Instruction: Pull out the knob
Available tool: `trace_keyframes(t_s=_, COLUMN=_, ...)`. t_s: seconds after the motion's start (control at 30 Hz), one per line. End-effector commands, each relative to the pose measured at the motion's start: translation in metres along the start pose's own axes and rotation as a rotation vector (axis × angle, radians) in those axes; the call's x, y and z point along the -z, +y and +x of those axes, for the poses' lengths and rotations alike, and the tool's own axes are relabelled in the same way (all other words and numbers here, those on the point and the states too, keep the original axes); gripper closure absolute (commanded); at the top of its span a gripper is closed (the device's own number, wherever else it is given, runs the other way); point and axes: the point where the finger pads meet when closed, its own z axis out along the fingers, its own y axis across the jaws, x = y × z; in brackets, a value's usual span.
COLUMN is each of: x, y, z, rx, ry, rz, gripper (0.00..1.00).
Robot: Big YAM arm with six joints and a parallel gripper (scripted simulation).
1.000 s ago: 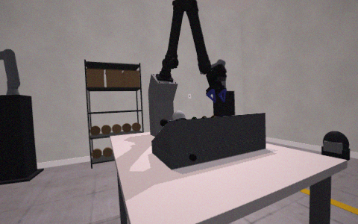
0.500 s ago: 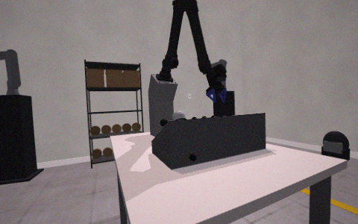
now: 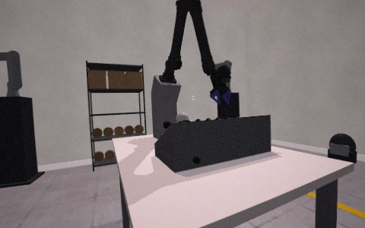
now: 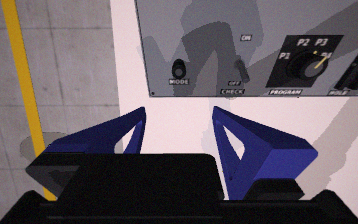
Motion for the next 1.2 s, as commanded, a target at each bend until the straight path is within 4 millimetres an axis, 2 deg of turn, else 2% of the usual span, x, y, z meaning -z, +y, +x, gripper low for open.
trace_keyframes(t_s=0.0, x=-0.0013, y=0.0027, z=-0.001, rx=-0.01, ry=-0.003, rz=-0.003, gripper=0.3)
trace_keyframes(t_s=1.17, x=-0.0037, y=0.0023, z=-0.0031, rx=-0.013, ry=-0.008, rz=-0.002, gripper=0.3)
